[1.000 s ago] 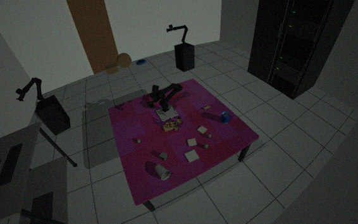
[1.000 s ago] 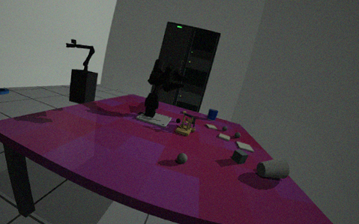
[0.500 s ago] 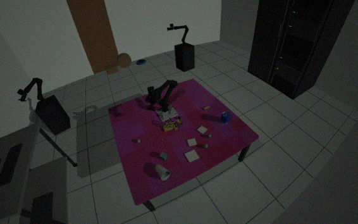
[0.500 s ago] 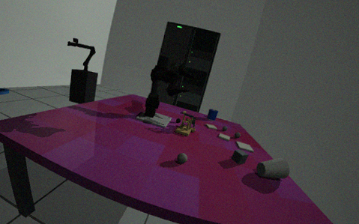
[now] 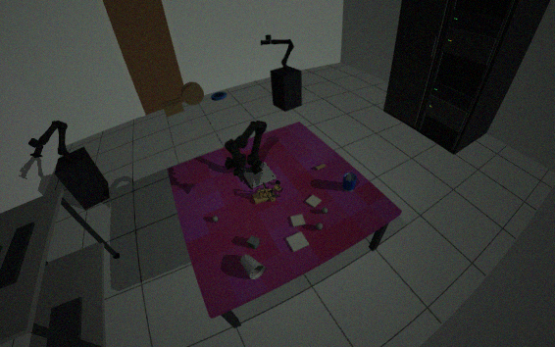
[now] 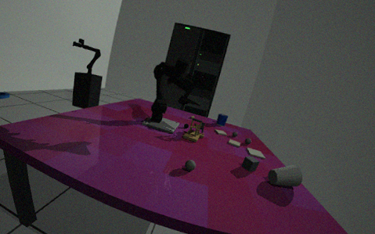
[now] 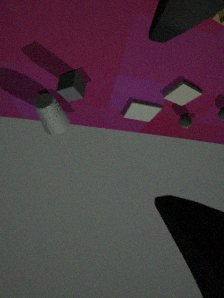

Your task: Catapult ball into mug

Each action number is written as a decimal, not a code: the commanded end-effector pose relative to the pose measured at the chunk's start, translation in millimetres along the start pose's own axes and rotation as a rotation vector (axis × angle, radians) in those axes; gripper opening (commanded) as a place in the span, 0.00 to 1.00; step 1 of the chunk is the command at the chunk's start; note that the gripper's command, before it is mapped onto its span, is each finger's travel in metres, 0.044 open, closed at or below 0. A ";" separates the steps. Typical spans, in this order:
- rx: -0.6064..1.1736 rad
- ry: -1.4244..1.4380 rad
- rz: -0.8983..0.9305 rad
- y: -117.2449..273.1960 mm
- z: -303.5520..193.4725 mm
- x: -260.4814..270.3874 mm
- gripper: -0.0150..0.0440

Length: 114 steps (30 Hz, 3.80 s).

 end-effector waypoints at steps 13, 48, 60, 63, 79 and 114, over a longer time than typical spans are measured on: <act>0.055 -0.265 -0.441 -41.9 -25.8 -36.0 1.00; -0.032 -0.164 -1.244 -53.0 -88.8 -106.7 1.00; -0.032 -0.163 -1.244 -60.7 -90.5 -131.4 1.00; -0.032 -0.163 -1.244 -62.5 -90.8 -136.0 1.00; -0.032 -0.163 -1.245 -70.2 -92.5 -160.9 1.00; -0.031 -0.170 -1.237 -57.4 -90.8 -126.1 0.25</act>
Point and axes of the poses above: the point midway between the two fingers, 35 mm back from their tips, its own y axis back along the fingers, its own x axis across the jaws, z = x × y, the point moved 1 cm from there along y, back along the fingers, and after that the axes turned 8 degrees about -y, right-handed, at the moved point
